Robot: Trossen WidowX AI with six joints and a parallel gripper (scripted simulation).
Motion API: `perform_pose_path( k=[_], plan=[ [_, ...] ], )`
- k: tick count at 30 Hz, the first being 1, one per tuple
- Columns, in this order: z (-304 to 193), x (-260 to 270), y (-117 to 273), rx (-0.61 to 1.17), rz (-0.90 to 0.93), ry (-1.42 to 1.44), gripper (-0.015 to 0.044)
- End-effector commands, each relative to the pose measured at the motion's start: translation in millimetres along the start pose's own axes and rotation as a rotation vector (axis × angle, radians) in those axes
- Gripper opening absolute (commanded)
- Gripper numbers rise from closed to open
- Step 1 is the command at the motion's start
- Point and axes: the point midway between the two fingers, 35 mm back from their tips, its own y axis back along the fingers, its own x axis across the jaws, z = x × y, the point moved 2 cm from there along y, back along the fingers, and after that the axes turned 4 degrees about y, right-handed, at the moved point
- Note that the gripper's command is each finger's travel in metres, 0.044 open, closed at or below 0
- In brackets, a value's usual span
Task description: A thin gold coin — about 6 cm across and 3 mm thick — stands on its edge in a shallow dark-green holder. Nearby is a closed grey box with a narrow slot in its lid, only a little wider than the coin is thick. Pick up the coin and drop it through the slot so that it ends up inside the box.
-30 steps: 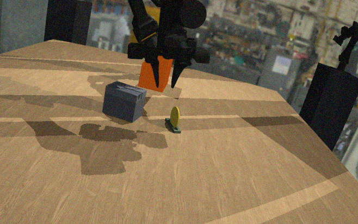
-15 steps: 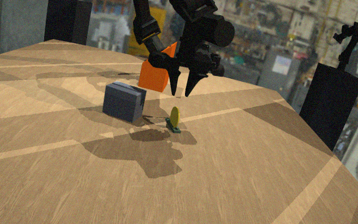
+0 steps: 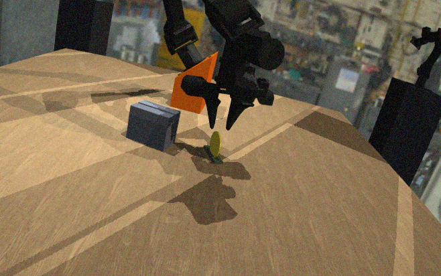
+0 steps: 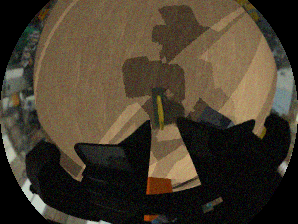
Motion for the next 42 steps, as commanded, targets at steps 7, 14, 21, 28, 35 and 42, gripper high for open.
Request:
perform_pose_path(
  k=[7,14,21,28,35,42],
  plan=[
    [-1,1,-19,0.005,-0.006,0.009,0.0161],
    [-1,1,-30,0.005,-0.007,0.009,0.0161],
    [-2,0,-41,0.005,-0.007,0.009,0.0161],
    [-3,0,-52,0.006,-0.008,0.009,0.0161],
    [-3,0,-56,0.006,-0.009,0.009,0.0082],
    [-3,0,-56,0.006,-0.009,0.009,0.0]
  ],
)
